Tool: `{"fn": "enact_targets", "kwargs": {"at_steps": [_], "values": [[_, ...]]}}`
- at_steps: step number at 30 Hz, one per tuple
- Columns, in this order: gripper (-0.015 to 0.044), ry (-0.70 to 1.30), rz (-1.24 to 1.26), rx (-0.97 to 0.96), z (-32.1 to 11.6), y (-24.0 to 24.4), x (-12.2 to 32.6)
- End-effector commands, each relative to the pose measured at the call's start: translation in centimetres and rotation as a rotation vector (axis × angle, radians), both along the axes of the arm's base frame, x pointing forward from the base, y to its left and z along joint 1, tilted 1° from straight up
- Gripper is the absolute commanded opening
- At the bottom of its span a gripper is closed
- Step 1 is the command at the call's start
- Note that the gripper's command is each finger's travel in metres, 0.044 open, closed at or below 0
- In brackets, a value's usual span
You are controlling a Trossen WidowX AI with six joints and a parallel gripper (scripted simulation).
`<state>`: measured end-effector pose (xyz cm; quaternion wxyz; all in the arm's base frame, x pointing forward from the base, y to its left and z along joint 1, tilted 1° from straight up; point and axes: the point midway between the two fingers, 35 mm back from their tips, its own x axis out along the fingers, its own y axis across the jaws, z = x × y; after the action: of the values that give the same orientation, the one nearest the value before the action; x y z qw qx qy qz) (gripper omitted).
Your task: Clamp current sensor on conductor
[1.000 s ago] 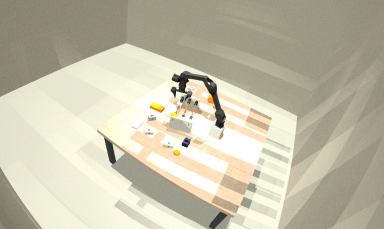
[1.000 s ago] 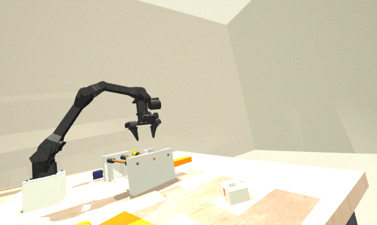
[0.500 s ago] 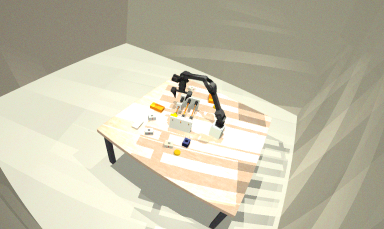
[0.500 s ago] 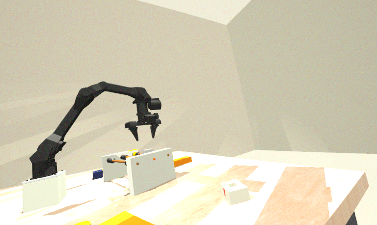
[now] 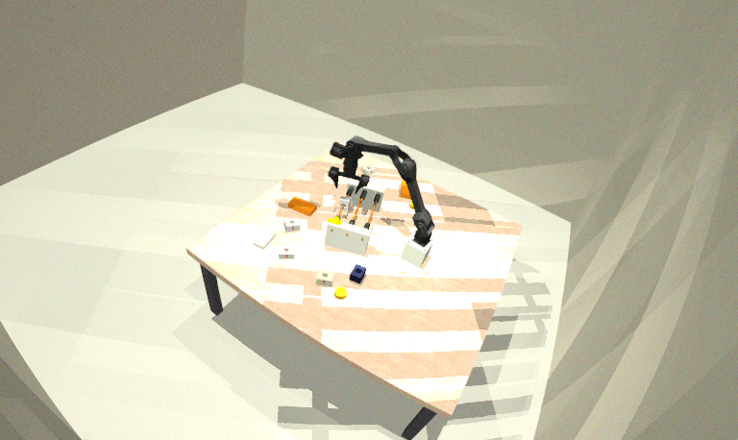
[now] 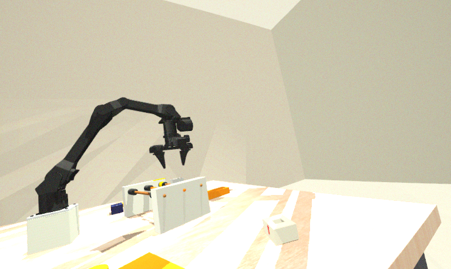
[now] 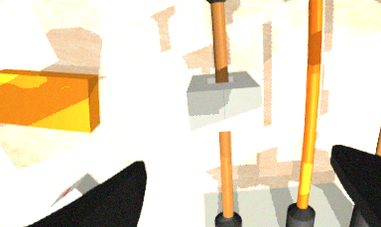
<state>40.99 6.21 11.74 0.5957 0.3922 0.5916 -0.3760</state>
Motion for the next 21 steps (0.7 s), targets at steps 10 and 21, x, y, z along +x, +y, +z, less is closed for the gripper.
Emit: {"fn": "enact_targets", "kwargs": {"at_steps": [10,21], "values": [[0.044,-0.071,0.137,-0.127,0.0,2.0,-1.9],[0.044,-0.349,0.512,-0.495,0.2,5.7,-9.1]]}}
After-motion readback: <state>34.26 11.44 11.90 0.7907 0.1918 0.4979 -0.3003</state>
